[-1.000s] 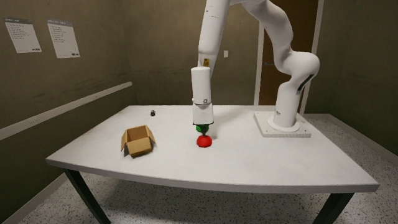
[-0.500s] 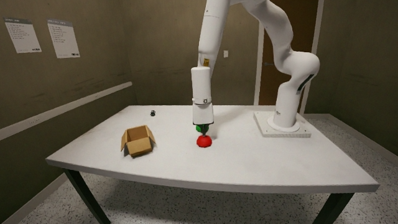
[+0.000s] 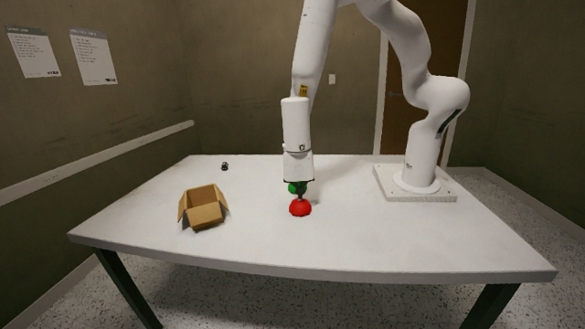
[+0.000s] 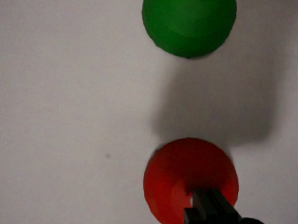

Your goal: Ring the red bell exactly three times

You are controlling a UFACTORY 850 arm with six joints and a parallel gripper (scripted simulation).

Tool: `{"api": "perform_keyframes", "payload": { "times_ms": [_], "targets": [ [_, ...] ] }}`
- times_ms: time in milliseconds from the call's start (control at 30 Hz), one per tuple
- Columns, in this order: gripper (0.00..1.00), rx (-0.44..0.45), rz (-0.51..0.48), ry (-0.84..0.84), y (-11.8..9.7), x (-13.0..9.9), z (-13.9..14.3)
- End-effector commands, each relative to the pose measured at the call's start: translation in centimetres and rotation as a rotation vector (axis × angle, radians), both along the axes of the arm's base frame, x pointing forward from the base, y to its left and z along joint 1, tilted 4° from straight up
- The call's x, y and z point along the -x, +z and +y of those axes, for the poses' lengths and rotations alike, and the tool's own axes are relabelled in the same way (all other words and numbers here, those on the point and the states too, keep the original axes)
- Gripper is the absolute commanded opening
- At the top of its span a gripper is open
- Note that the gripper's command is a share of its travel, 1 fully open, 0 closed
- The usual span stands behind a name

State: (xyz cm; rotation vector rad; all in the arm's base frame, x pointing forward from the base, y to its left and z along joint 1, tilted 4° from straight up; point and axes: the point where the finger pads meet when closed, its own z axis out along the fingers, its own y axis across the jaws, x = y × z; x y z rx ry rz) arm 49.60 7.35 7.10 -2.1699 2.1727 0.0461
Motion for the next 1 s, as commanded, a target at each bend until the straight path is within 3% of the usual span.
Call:
{"api": "perform_keyframes", "payload": {
  "times_ms": [0,967],
  "targets": [
    [0.00,0.000,-0.003,0.000,0.18,-0.13,0.01],
    [0.00,0.000,-0.003,0.000,0.43,-0.11,-0.01]
  ]
}}
